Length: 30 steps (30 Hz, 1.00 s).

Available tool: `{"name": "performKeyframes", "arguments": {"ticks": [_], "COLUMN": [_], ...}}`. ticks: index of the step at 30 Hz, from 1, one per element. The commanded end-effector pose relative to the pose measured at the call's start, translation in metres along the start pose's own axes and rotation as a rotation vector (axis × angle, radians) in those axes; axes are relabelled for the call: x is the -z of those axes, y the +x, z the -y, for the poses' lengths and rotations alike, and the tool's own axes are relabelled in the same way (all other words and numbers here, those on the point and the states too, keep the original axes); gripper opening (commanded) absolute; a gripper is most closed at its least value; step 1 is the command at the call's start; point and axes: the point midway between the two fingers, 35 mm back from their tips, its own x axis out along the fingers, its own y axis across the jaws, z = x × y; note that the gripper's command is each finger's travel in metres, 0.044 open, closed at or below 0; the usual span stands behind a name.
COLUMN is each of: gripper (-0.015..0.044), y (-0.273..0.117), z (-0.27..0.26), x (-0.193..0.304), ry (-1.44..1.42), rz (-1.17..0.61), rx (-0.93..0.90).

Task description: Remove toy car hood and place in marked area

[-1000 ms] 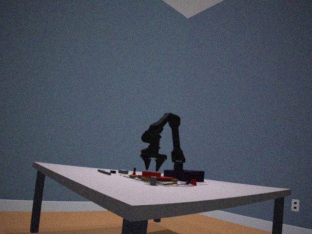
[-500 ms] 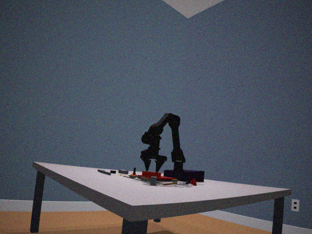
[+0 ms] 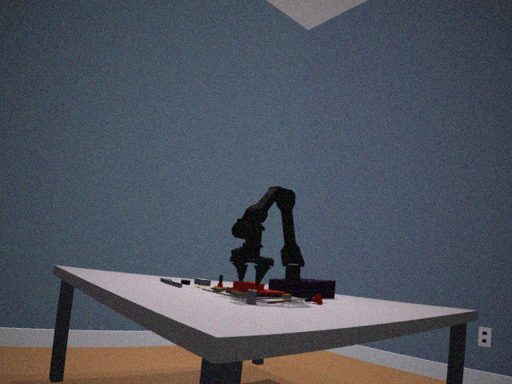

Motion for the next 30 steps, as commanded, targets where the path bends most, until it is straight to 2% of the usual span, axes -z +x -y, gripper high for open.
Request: {"name": "performKeyframes", "arguments": {"ticks": [1,18,21,30], "gripper": [0.0440,0.0440,0.0361,0.0301], "y": [0.0024,0.0109,0.0090,0.0090], "z": [-0.0004,-0.0003,0.0000,0.0000], "x": [0.0004,0.0006,0.0002,0.0002], "ry": [0.004,0.004,0.000,0.000], "rz": [-0.002,-0.002,0.000,0.000], "rx": [-0.003,-0.003,0.000,0.000]}}
